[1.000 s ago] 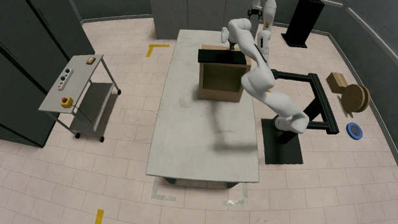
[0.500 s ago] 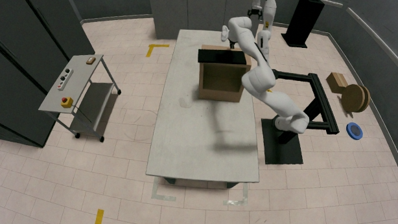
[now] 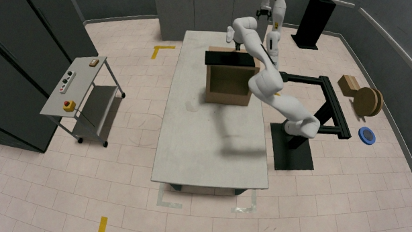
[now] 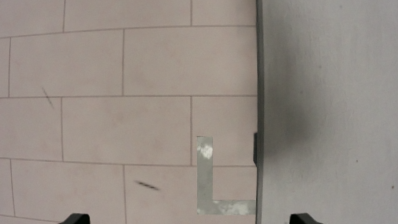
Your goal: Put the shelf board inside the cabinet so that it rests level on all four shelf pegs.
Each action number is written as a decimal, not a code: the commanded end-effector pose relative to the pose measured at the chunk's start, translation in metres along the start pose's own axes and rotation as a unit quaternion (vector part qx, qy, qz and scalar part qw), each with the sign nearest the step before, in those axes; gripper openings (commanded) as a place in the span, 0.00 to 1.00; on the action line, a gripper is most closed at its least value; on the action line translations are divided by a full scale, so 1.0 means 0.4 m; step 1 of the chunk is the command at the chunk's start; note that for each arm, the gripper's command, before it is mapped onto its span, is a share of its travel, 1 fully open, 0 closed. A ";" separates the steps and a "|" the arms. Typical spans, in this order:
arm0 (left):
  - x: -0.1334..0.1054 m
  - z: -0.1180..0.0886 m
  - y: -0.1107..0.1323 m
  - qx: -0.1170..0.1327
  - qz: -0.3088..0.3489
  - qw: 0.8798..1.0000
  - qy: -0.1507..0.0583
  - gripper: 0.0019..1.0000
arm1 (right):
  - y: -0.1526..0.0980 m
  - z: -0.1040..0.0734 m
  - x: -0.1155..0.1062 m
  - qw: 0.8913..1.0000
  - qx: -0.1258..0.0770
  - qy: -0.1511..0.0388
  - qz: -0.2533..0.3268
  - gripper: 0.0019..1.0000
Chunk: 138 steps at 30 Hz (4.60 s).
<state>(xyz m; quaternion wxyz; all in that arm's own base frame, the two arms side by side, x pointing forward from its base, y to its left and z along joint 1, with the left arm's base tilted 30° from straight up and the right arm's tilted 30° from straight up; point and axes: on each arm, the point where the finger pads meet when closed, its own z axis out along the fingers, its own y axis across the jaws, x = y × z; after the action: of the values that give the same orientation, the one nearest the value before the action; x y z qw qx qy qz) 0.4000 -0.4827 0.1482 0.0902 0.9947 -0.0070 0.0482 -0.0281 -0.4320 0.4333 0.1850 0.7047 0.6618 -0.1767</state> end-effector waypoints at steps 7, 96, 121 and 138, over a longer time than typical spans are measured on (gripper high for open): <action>0.038 -0.005 0.001 -0.001 0.001 1.000 0.001 0.10 | 0.000 -0.001 -0.001 1.000 0.000 -0.001 0.000 1.00; 0.050 0.020 -0.135 -0.001 0.001 1.000 0.001 0.10 | 0.000 -0.001 -0.001 1.000 0.000 -0.001 0.000 1.00; 0.050 0.021 -0.135 -0.001 0.001 1.000 0.001 0.10 | 0.000 -0.001 -0.001 1.000 0.000 -0.001 0.000 1.00; 0.050 0.039 -0.112 -0.001 0.001 1.000 0.001 0.10 | 0.000 -0.001 -0.001 1.000 0.000 -0.001 0.000 1.00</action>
<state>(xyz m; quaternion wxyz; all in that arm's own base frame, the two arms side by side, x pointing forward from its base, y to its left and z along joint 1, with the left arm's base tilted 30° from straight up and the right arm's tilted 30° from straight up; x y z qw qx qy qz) 0.4225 -0.4399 0.1259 0.0901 0.9947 -0.0071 0.0481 -0.0281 -0.4320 0.4333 0.1850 0.7047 0.6618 -0.1767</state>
